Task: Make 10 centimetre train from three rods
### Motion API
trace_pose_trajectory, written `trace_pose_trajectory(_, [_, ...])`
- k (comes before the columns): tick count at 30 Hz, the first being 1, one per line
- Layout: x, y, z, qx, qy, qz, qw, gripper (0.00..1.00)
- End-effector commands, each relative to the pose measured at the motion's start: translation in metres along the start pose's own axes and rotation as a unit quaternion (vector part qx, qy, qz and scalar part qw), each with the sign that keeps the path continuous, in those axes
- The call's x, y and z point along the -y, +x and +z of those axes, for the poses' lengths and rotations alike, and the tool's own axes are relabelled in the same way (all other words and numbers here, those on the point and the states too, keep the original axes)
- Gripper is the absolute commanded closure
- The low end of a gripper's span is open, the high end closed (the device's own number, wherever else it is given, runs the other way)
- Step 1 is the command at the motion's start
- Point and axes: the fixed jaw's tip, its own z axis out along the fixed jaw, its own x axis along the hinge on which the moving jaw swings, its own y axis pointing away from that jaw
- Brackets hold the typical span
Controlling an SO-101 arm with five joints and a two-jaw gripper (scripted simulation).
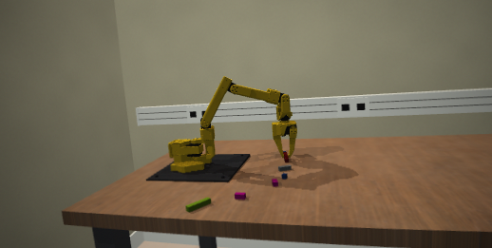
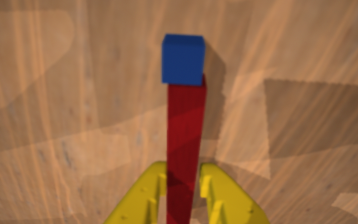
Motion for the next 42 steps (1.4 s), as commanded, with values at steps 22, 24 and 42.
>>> trace_pose_trajectory(22, [-0.0035, -0.0014, 0.0007, -0.001, -0.009, 0.002, 1.000, 0.83])
trace_pose_trajectory(24, [-0.0035, -0.0014, 0.0007, -0.001, -0.009, 0.002, 1.000, 0.83])
trace_pose_trajectory(42, [-0.0115, -0.0014, -0.0024, -0.001, -0.009, 0.002, 1.000, 0.83])
